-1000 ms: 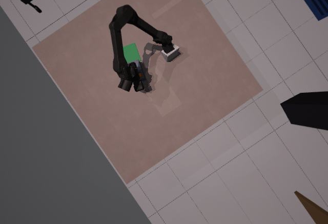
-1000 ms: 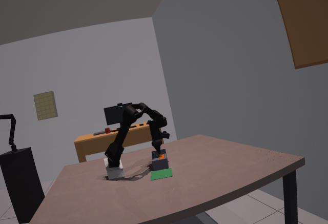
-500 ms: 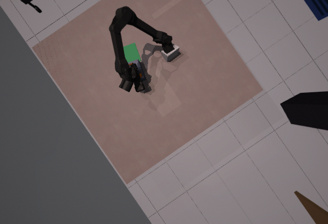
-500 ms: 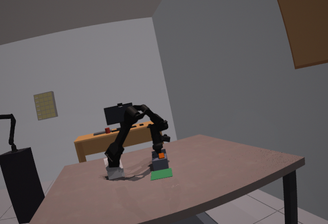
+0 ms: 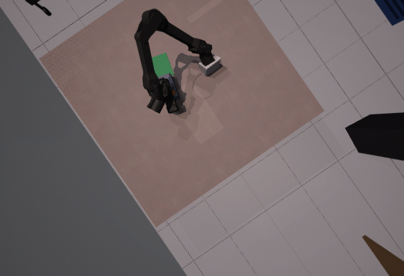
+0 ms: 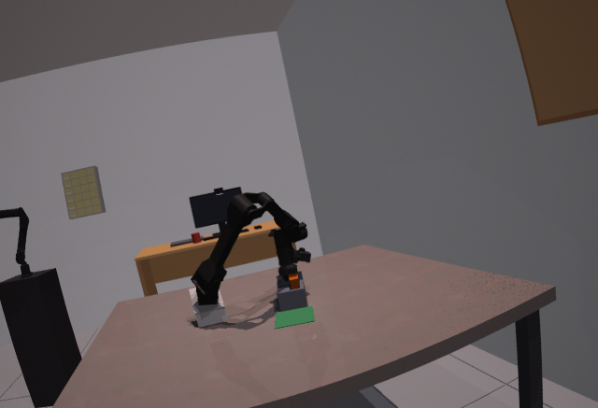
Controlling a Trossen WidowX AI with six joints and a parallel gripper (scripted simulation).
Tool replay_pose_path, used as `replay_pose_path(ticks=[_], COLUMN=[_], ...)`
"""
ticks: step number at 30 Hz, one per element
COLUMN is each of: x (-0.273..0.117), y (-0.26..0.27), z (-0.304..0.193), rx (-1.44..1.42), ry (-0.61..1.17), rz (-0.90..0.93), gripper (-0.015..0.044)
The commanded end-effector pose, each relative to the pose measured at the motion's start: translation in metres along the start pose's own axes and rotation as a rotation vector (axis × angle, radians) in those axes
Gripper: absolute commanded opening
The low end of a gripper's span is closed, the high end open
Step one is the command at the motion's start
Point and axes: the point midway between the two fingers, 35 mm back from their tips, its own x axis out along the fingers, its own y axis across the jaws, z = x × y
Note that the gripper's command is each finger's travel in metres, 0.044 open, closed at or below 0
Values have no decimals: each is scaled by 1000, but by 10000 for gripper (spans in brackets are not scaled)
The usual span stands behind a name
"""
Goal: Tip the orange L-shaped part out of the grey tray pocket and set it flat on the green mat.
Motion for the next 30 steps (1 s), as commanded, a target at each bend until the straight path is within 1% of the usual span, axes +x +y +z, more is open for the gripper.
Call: replay_pose_path(ticks=[1, 11, 13, 16, 19, 20, 30], x=[0, -12, -21, -50, -96, -106, -110], y=[0, 11, 11, 10, 3, 1, 3], z=[0, 1, 1, 3, 1, 0, 3], rx=[1, -1, -1, -2, -2, -2, 0], ry=[-1, -3, -3, -2, -1, -1, -23], rz=[0, -2, -1, 1, 1, 0, 15], gripper=[180, 180, 180, 180, 180, 180, 180])
